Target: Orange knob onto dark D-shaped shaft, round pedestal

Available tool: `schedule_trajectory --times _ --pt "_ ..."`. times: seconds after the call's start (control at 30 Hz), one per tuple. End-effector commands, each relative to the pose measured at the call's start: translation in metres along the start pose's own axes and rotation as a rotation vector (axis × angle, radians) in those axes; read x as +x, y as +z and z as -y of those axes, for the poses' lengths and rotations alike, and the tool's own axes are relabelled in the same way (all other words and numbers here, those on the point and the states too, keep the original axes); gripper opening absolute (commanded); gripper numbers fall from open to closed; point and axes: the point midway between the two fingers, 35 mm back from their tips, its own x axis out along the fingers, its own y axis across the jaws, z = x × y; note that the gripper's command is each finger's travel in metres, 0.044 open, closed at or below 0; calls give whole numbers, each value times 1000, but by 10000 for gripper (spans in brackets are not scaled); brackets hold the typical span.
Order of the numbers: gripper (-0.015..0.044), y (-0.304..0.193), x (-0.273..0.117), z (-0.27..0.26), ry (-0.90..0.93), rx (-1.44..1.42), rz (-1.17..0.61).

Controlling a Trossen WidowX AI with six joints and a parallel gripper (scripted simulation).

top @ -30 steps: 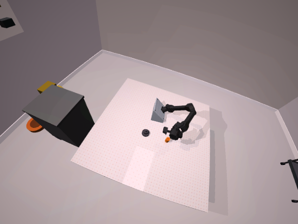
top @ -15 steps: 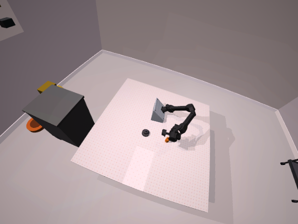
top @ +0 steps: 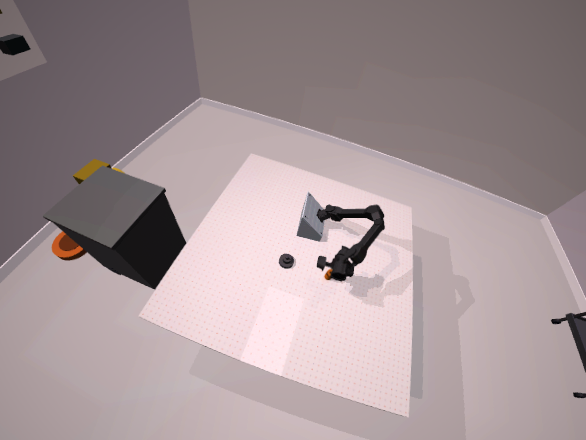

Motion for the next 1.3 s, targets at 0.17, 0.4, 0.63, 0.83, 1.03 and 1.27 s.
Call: schedule_trajectory --times 0.17,0.4,0.63,0.83,1.03,1.27 --pt "440 -1 17 0 5 7 -4" --pt "440 -1 28 -1 5 7 -4" --pt "440 -1 39 -1 6 7 -4" --pt "440 -2 48 -2 8 7 -4" --pt "414 -3 54 -2 8 7 -5" --pt "230 -3 54 -2 8 7 -5"
